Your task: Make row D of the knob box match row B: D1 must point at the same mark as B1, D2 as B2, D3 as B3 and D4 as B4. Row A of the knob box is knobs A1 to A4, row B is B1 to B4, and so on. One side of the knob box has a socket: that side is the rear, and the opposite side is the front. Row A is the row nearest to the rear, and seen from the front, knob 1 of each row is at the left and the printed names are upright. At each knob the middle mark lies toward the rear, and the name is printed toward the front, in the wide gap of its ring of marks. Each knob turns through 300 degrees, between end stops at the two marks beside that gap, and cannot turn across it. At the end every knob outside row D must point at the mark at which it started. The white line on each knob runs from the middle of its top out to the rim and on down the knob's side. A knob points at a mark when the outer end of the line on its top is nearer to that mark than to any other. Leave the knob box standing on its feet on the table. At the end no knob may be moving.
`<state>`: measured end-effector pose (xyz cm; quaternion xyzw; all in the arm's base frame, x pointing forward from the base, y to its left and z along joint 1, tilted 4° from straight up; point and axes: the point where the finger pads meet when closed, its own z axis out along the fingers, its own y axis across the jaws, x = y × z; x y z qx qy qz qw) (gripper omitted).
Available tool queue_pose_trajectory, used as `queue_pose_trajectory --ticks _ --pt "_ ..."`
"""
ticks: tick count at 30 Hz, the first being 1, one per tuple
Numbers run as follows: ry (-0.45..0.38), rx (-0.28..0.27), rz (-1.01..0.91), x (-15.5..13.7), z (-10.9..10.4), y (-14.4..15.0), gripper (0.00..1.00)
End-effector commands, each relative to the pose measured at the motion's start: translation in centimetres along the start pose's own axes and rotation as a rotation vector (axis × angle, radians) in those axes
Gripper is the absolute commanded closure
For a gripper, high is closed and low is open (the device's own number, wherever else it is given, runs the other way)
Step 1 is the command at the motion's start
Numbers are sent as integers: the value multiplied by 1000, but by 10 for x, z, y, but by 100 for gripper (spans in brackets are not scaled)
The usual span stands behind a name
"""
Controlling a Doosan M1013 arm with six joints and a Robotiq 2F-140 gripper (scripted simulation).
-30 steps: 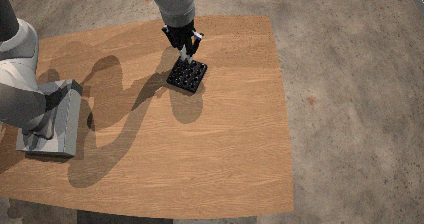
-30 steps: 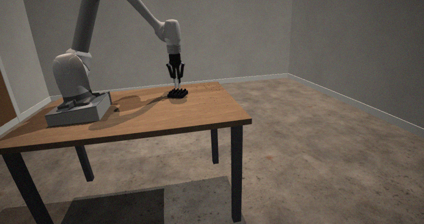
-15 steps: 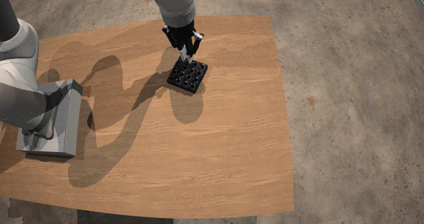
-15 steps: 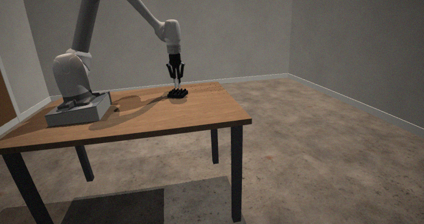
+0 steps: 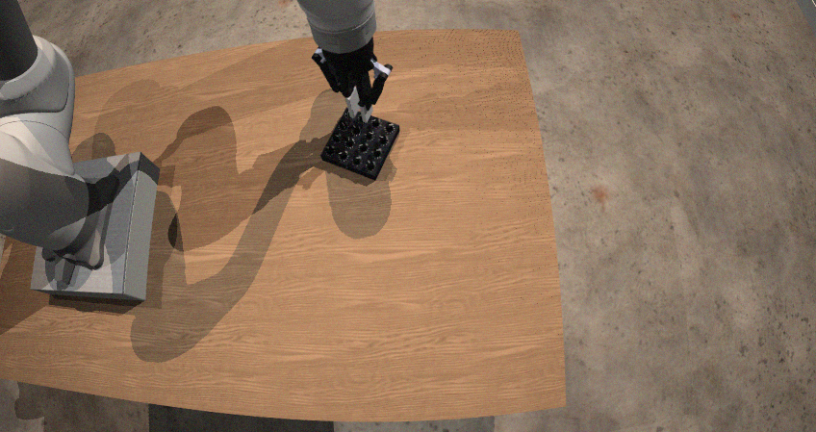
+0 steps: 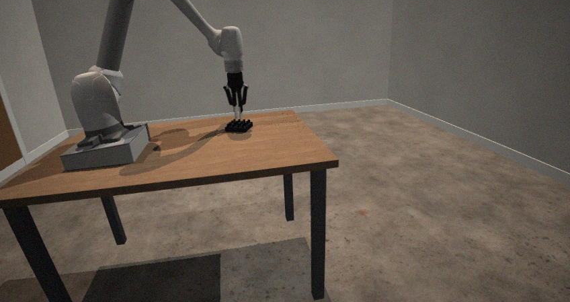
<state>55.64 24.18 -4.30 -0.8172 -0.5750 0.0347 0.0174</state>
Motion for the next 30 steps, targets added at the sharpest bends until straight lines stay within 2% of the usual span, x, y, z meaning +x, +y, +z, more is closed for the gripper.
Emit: queue_pose_trajectory --ticks 1,16,30 --pt "0 0 0 0 0 0 88" --pt "0 0 0 0 1 0 88" --pt "0 0 0 0 11 0 88"
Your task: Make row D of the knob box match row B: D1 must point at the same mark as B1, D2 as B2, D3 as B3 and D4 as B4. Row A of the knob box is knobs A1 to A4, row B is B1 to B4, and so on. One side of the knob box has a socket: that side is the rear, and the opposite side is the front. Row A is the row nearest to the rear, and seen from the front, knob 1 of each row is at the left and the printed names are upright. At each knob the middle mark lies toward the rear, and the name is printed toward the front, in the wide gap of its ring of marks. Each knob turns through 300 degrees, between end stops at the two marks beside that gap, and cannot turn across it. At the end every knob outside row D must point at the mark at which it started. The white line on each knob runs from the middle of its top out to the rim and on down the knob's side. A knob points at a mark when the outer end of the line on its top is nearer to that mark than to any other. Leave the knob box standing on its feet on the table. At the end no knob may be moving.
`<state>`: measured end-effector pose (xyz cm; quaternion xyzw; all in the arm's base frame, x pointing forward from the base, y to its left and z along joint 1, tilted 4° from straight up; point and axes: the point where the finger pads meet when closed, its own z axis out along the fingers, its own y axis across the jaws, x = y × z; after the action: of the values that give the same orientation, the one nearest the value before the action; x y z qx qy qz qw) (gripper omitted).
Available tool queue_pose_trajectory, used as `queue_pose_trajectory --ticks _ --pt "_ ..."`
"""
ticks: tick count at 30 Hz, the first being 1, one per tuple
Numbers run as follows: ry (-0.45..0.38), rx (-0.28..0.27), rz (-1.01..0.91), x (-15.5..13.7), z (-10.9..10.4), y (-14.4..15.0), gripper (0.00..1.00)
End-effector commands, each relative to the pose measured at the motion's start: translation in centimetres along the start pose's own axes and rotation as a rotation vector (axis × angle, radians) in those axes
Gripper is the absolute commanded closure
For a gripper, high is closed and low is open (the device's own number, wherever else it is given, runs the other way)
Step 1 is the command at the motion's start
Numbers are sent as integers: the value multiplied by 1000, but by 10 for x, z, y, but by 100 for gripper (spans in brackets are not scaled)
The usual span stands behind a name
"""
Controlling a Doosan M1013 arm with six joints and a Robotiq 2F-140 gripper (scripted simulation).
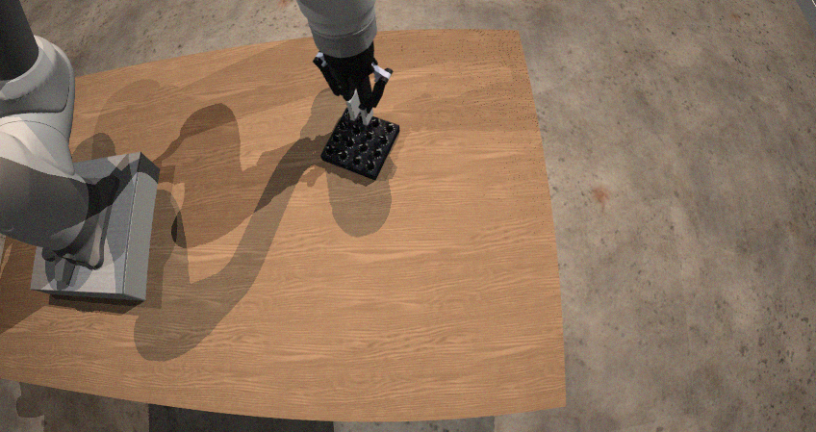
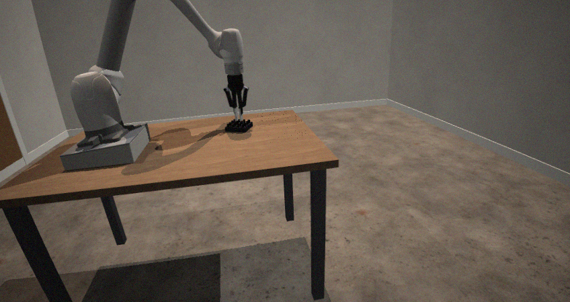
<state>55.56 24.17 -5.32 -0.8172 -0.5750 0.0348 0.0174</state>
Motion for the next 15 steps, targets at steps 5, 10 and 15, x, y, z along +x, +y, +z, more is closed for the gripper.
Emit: queue_pose_trajectory --ticks 5,10,15 --pt "0 0 0 0 2 0 88" --pt "0 0 0 0 4 0 88" --pt "0 0 0 0 4 0 88"
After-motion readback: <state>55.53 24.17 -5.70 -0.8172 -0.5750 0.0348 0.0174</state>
